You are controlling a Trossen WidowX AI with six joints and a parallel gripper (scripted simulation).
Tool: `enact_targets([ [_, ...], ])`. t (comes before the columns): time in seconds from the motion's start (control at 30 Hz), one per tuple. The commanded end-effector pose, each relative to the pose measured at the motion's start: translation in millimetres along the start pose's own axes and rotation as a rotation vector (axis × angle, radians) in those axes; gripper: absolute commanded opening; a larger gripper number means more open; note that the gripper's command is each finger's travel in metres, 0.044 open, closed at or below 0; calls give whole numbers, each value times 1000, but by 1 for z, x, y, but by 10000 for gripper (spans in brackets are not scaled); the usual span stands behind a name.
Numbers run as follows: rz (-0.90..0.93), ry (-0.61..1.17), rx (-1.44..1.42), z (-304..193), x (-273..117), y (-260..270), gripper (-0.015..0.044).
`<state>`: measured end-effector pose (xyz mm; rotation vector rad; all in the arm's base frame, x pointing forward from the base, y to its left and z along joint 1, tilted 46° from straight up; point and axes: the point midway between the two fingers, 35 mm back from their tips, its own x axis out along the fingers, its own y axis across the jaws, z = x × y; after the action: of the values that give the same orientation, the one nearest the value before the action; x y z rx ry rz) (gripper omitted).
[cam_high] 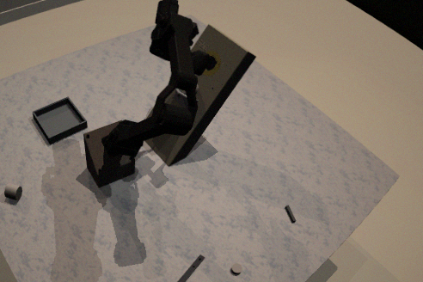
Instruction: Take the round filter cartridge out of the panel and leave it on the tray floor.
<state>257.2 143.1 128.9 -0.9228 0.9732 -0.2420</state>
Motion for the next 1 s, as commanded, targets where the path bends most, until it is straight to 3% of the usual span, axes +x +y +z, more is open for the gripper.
enact_targets([
  [0.0,-1,158,220,-37,19,4,305],
  [0.97,0,157,220,-41,53,5,305],
])
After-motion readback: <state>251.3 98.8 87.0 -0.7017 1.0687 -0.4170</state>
